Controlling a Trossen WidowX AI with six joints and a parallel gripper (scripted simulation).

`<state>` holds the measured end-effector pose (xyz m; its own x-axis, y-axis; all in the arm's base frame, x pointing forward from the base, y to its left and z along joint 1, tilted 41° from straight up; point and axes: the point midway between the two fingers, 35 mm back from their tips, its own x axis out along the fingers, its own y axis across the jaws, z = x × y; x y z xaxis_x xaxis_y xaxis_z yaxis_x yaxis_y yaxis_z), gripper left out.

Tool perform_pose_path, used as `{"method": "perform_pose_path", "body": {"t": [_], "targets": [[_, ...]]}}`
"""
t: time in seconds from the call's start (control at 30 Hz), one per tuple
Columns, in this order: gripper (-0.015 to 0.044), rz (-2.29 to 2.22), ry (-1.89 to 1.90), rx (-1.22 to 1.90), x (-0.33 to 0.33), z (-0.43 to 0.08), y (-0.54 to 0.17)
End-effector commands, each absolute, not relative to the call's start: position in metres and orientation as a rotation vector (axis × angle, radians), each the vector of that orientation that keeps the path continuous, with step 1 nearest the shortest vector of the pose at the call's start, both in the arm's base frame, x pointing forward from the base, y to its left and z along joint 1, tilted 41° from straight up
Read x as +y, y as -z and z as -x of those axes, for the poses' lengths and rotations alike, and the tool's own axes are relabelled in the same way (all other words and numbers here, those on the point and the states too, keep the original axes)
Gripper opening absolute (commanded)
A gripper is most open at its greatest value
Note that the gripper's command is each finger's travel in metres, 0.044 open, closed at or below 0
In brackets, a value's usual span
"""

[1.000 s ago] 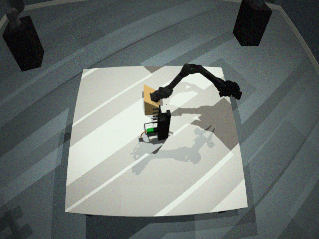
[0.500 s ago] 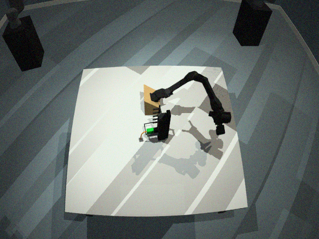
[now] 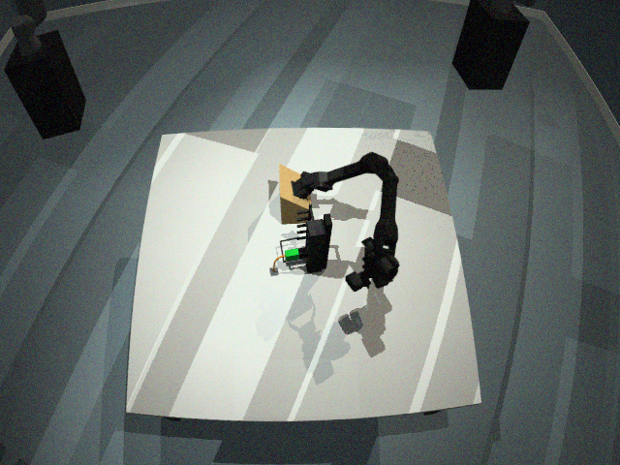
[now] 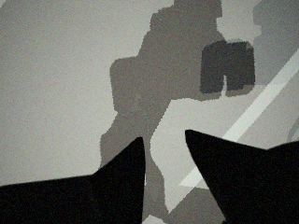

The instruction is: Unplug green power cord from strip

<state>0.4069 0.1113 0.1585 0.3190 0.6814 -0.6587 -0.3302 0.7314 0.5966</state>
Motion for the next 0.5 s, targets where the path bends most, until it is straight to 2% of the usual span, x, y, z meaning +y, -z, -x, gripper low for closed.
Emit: {"method": "perform_pose_path", "body": {"t": [0.0,0.2,0.47], "targets": [[0.016,-0.591,-0.46,1.202,0.056,-0.404,-0.115],[0.016,-0.948,-0.087,1.38,-0.027,-0.378,-0.057],[0.016,-1.522,0.487,1.552,-0.115,-0.295,0.008]]}}
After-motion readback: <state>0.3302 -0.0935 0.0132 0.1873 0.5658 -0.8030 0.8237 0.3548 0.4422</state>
